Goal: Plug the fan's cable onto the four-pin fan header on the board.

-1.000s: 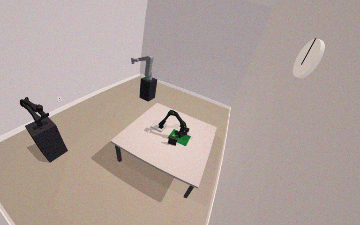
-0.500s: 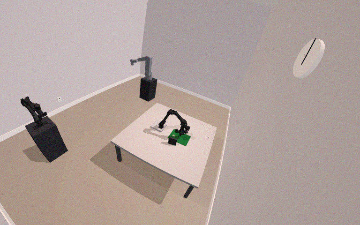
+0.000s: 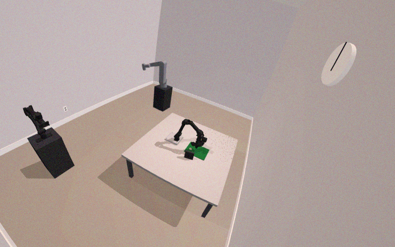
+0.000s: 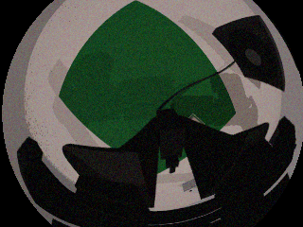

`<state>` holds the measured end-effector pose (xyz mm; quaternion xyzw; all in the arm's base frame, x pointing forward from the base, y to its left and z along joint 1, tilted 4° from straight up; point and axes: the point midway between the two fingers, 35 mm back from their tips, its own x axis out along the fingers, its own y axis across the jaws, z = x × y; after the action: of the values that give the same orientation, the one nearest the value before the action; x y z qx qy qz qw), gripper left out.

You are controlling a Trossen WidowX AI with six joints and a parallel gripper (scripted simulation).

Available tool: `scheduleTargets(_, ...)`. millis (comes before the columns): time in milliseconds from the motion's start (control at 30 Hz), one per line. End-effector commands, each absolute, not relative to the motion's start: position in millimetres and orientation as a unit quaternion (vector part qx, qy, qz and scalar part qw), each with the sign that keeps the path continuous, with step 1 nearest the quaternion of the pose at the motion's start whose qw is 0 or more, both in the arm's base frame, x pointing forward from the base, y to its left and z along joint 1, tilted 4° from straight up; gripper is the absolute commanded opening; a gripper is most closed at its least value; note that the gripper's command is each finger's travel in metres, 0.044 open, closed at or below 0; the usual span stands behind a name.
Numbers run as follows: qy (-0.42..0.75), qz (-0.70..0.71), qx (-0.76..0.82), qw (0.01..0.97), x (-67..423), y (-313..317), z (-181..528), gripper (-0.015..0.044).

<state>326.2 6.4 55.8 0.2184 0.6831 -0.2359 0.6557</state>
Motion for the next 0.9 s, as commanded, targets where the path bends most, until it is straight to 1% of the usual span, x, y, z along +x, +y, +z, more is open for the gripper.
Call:
scheduleTargets(0,0.697,-0.188,0.174,0.67,314,2,58,0.0)
scheduleTargets(333,0.719,-0.065,0.056,0.689,287,-7,59,0.0)
scheduleTargets(700,0.72,0.07,-0.074,0.687,257,-15,56,0.0)
scheduleTargets(867,0.719,0.078,-0.082,0.686,255,-16,55,0.0)
